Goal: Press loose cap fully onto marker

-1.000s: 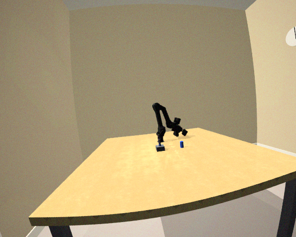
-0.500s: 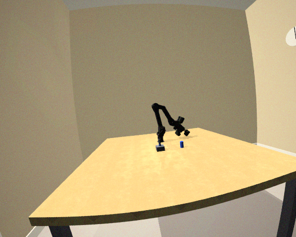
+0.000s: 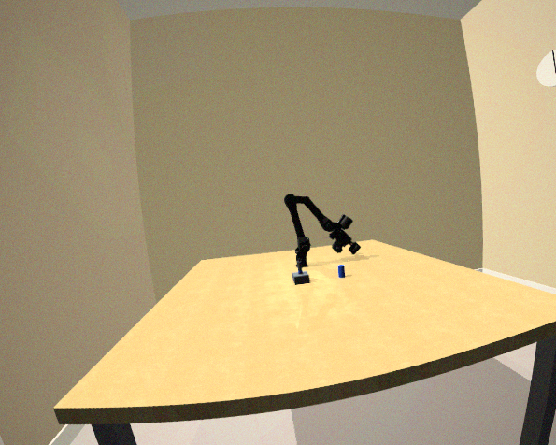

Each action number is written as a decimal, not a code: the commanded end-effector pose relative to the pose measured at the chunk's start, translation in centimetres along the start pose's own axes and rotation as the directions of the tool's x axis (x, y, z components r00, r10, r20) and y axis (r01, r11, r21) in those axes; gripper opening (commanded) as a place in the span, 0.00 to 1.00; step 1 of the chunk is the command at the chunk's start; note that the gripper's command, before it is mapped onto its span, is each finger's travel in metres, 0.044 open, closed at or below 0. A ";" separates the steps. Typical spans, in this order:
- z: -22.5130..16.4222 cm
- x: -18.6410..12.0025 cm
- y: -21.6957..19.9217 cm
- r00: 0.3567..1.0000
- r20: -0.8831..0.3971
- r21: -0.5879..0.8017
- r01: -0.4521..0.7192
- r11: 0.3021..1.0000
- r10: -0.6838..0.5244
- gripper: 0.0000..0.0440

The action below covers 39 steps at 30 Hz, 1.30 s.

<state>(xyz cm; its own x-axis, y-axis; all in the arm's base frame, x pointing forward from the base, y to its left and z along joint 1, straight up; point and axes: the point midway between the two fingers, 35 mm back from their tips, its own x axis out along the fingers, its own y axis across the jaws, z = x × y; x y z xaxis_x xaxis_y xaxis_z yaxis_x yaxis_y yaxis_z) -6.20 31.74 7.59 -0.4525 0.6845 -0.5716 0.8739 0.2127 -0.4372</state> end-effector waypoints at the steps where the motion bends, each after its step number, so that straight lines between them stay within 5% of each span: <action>1: -0.4 -0.4 0.6 1.000 0.014 0.011 -0.015 1.000 0.015 0.72; 39: -3.5 -8.3 8.4 0.951 0.178 0.208 -0.288 0.935 0.253 0.72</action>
<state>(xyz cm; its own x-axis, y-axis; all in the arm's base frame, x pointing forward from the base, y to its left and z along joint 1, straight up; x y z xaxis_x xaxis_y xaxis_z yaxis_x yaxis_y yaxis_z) 4.80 30.59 10.99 -0.2551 0.5907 -0.7655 0.9097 -0.1216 -0.3971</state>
